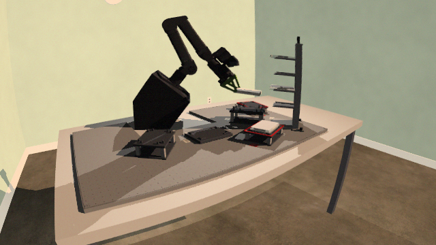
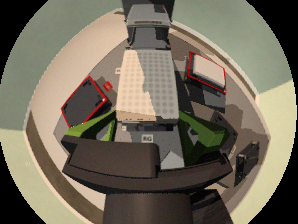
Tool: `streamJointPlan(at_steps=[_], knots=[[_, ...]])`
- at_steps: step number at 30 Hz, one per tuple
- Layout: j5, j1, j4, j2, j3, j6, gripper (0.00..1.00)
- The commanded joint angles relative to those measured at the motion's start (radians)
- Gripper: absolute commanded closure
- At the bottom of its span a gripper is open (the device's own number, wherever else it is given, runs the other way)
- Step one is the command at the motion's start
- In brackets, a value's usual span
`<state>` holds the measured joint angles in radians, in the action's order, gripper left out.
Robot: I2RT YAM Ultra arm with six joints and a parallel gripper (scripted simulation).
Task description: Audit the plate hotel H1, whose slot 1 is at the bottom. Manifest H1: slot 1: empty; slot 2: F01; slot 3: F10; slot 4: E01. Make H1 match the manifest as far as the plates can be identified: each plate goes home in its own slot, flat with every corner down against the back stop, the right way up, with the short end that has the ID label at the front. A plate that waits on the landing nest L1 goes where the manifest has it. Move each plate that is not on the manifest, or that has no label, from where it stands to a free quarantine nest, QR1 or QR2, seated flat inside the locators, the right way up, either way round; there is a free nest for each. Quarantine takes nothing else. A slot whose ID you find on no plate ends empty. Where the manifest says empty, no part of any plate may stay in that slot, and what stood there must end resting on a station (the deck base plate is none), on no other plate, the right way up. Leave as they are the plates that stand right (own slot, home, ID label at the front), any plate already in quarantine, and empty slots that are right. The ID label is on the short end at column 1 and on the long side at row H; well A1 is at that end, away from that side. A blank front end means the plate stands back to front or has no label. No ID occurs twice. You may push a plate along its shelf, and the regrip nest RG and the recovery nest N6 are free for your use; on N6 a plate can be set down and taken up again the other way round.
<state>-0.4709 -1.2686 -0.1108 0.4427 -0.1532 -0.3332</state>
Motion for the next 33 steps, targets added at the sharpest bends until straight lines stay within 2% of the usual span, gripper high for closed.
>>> streamJointPlan(at_steps=[1,27,33], knots=[[-0.023,-0.013,0.048,-0.047,-0.047,-0.007,0.14],[-0.06,-0.051,0.252,-0.165,-0.13,-0.015,0.14],[-0.057,-0.049,0.272,-0.176,-0.14,-0.016,0.14]])
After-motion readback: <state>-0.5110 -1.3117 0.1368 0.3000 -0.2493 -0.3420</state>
